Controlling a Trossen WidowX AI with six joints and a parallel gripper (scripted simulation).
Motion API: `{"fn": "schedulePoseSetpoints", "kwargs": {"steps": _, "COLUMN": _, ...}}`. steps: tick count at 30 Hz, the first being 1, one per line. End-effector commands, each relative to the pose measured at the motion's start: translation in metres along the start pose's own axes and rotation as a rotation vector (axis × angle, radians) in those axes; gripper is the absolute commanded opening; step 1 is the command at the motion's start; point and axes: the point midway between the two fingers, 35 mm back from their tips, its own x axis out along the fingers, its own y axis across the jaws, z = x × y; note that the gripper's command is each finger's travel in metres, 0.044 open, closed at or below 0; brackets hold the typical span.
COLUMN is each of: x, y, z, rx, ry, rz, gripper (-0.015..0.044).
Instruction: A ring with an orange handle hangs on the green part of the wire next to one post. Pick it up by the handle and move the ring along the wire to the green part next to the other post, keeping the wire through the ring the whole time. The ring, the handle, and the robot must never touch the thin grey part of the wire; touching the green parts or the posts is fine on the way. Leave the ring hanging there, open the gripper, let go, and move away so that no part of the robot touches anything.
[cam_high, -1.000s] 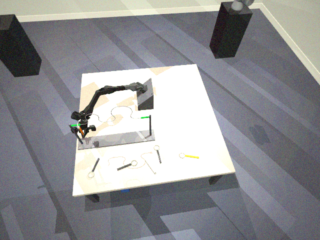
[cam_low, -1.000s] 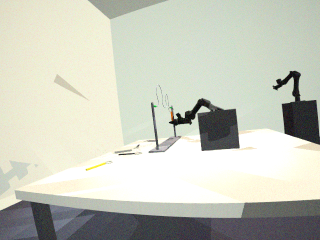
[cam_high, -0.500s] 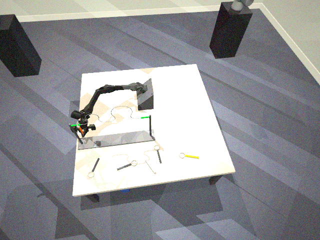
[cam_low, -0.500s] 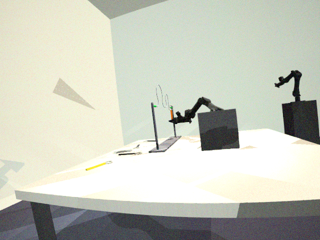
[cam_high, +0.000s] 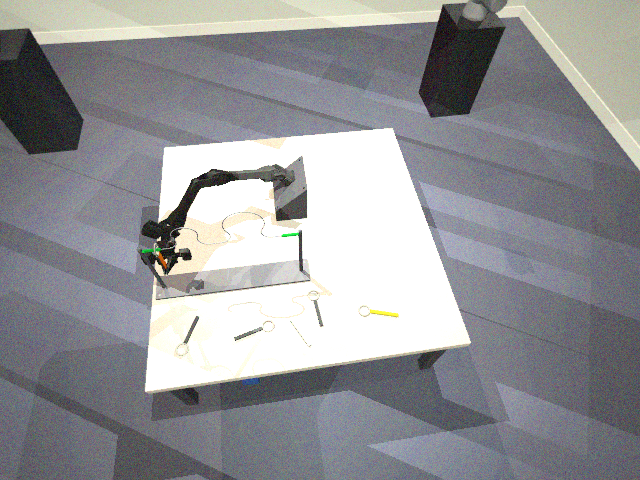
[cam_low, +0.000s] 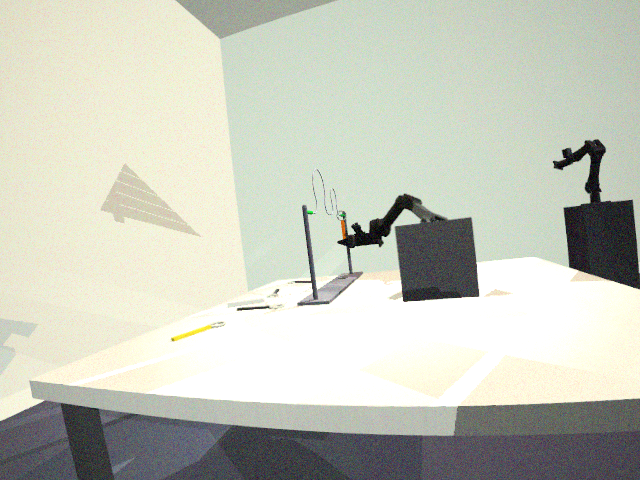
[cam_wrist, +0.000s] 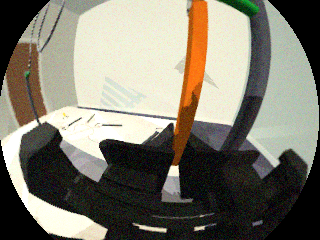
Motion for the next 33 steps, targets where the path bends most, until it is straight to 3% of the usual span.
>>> {"fn": "schedulePoseSetpoints", "kwargs": {"steps": 1, "x": 0.000, "y": -0.001, "z": 0.000, "rx": 0.004, "ry": 0.002, "rz": -0.004, "gripper": -0.0150}}
{"fn": "schedulePoseSetpoints", "kwargs": {"steps": 16, "x": -0.002, "y": 0.000, "z": 0.000, "rx": 0.004, "ry": 0.022, "rz": -0.004, "gripper": -0.0150}}
{"fn": "schedulePoseSetpoints", "kwargs": {"steps": 33, "x": -0.040, "y": 0.018, "z": 0.006, "rx": 0.008, "ry": 0.330, "rz": -0.003, "gripper": -0.0150}}
